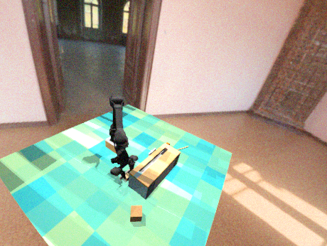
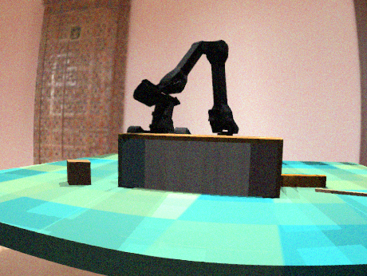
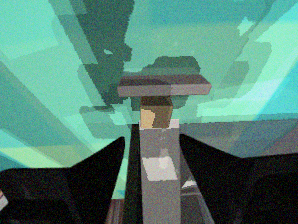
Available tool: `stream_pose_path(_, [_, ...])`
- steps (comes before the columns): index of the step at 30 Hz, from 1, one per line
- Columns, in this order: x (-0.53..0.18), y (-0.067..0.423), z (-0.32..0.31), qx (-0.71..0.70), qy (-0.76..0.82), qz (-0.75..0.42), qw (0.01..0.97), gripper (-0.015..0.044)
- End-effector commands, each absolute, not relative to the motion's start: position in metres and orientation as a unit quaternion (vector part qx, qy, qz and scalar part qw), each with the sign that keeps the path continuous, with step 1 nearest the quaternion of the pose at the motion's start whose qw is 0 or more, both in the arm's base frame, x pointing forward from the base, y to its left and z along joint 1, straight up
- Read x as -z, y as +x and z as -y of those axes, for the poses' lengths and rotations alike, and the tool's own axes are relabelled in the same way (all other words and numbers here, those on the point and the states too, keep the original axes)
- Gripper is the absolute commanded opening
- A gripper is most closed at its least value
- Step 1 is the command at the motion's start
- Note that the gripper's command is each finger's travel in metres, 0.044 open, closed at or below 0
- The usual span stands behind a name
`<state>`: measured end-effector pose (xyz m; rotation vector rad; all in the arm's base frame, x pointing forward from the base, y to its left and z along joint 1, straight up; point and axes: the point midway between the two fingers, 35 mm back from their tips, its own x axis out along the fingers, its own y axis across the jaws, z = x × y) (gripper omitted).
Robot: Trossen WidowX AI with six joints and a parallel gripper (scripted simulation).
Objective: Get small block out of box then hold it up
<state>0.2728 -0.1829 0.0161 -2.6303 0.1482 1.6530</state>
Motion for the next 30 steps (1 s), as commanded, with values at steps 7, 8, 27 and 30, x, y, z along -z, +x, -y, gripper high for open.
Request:
stream_pose_path(7, [0.004,0.272,0.18,-0.534,-0.844,-0.045,0.02,0.0285])
stream_pose_path(8, [0.005,0.272,0.18,-0.534,-0.844,-0.045,0.02,0.0285])
stream_pose_path(27, [0.023,0.272,0.178,-0.535,-0.844,-0.045,0.02,0.0127])
stream_pose_path(30, [0.023,0.272,0.178,-0.535,-0.844,-0.045,0.02,0.0068])
